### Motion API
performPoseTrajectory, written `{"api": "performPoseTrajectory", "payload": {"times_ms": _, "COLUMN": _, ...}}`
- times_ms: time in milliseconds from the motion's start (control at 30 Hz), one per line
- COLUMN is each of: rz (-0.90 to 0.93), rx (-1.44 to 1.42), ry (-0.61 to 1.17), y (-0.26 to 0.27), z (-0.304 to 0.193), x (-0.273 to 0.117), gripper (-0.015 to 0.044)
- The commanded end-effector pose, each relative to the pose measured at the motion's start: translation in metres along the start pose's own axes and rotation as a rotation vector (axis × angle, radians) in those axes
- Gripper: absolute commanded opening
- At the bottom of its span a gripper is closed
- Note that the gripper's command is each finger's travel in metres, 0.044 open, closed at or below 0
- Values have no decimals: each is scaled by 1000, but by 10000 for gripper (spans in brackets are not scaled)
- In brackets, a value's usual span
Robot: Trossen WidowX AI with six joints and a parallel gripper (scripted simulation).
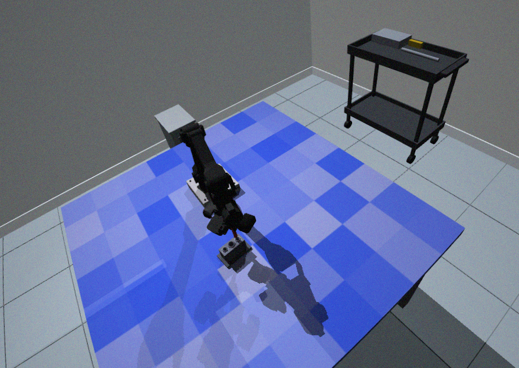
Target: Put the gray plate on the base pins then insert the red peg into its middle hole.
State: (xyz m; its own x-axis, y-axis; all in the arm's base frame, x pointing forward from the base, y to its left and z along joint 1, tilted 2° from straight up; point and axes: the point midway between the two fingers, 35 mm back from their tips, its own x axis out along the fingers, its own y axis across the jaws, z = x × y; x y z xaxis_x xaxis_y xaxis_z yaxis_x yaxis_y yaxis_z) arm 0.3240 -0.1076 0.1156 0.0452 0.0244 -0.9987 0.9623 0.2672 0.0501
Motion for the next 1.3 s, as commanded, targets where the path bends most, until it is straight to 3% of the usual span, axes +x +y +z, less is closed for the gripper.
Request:
{"api": "performPoseTrajectory", "payload": {"times_ms": 0, "rz": -6, "rx": -3, "ry": 7, "y": -4, "z": 14, "x": 3, "gripper": 0}}
{"api": "performPoseTrajectory", "payload": {"times_ms": 1267, "rz": -6, "rx": -3, "ry": 7, "y": -5, "z": 30, "x": 3, "gripper": 0}}
